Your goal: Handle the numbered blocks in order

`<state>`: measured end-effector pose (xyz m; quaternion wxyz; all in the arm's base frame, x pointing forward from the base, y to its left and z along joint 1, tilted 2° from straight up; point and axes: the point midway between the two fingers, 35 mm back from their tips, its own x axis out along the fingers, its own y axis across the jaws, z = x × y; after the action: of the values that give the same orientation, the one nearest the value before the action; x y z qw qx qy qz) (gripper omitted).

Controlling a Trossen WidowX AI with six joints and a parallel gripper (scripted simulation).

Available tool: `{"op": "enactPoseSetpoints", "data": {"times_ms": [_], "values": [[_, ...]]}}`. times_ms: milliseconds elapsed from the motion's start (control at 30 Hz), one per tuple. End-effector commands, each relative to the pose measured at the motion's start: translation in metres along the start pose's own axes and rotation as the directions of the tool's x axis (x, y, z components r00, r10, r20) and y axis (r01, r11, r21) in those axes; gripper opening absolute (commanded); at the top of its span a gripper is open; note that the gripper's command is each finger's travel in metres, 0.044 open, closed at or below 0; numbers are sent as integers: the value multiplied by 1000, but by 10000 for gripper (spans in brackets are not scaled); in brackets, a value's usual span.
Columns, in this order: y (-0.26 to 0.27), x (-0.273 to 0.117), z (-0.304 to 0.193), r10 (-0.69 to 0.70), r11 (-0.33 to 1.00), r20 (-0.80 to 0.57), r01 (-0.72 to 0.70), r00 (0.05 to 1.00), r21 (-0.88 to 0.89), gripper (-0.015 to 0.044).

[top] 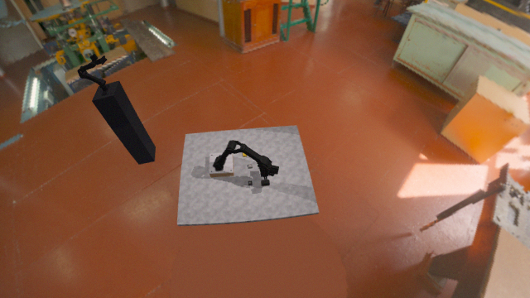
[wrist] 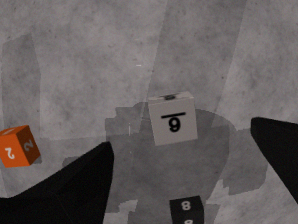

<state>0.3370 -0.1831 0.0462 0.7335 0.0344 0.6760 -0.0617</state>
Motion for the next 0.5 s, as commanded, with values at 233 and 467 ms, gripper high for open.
{"op": "enactPoseSetpoints", "data": {"times_ms": [233, 467], "values": [[0, -79, -1, 5, 1000, -11, -5, 1000, -4, 138], [0, -79, -1, 5, 1000, -11, -5, 1000, -4, 120]]}}
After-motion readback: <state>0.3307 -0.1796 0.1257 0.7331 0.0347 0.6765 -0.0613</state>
